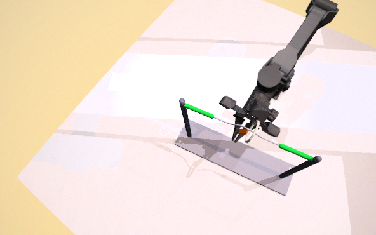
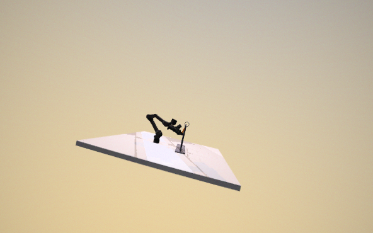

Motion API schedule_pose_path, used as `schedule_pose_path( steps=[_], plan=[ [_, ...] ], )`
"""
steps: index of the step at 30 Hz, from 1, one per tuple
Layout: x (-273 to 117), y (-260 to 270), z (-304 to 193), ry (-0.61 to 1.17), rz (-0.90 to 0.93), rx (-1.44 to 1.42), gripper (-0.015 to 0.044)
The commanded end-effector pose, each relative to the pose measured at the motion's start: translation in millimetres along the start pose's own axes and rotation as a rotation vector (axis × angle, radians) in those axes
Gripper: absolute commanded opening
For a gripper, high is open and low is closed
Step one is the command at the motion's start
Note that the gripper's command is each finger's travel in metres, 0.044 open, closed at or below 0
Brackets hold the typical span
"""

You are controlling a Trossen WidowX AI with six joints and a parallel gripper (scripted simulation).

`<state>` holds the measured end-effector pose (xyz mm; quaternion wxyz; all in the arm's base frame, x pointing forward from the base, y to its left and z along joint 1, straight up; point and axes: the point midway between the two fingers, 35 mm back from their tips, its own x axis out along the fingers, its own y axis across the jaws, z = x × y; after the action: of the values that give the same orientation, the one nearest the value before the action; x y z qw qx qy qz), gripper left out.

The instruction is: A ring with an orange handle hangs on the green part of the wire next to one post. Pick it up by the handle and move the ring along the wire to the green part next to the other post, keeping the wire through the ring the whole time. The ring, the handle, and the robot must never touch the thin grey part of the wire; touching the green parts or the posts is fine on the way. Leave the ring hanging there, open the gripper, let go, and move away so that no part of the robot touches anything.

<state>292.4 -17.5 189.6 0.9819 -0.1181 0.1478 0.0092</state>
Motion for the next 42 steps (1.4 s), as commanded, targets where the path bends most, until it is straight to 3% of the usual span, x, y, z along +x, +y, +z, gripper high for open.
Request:
schedule_pose_path(
  steps=[1,22,32,42],
  plan=[
    [1.2,-13.4,0.5,-0.01,0.0,-0.132,-0.015],
    [4.5,-60.1,16.3,-0.047,0.013,-0.675,-0.015],
    [4.0,-51.6,7.3,-0.045,0.024,-0.65,-0.015],
    [1.4,-20.6,-13.5,-0.029,0.043,-0.442,-0.015]
  ],
)
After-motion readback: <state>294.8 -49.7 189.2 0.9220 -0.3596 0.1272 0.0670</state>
